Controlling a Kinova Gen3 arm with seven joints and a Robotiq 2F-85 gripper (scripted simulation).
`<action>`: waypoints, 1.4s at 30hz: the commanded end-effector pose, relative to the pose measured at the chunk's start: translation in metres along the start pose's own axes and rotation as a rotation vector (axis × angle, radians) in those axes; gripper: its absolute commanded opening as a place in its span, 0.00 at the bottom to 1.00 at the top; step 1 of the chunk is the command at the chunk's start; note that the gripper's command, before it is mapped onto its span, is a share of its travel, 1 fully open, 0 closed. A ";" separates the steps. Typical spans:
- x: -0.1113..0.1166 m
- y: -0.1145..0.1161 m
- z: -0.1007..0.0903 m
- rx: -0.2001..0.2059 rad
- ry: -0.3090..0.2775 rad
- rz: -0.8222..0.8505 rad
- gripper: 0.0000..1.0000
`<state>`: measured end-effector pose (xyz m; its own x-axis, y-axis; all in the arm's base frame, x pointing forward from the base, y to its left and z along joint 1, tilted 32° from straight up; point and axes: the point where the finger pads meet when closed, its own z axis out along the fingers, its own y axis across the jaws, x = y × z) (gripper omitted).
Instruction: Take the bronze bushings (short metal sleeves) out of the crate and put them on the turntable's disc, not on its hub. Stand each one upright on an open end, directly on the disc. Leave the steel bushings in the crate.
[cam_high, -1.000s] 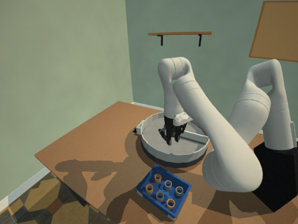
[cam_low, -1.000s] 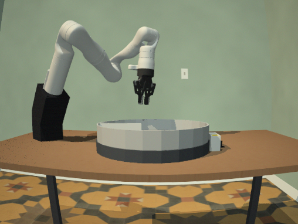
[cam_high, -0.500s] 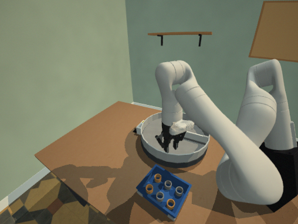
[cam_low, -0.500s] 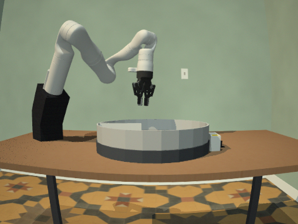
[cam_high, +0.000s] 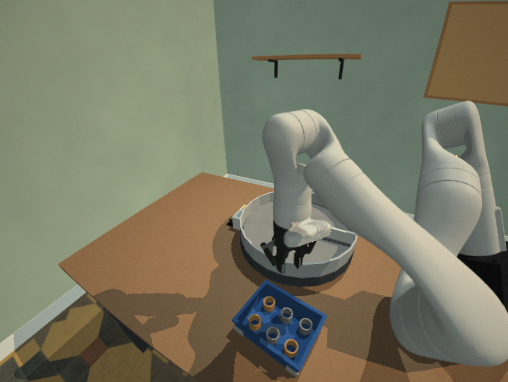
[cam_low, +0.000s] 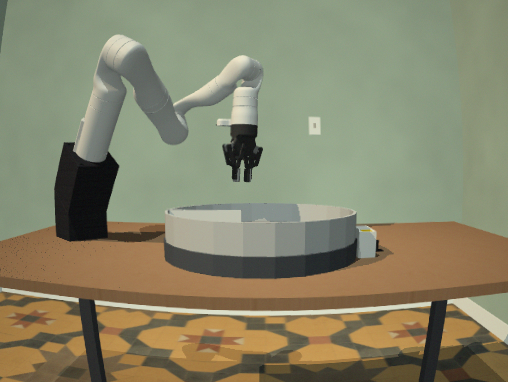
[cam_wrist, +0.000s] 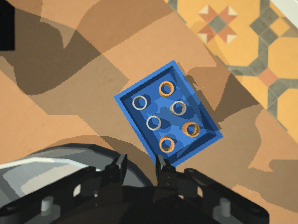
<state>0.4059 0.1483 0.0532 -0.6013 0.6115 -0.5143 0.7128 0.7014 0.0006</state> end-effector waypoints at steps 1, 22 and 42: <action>0.011 0.006 0.002 -0.004 -0.003 0.009 0.39; 0.051 0.027 0.009 -0.020 -0.005 0.087 0.39; 0.078 0.037 0.014 -0.030 -0.005 0.139 0.39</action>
<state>0.3899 0.2105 0.0015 -0.4963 0.7040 -0.5081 0.7835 0.6153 0.0873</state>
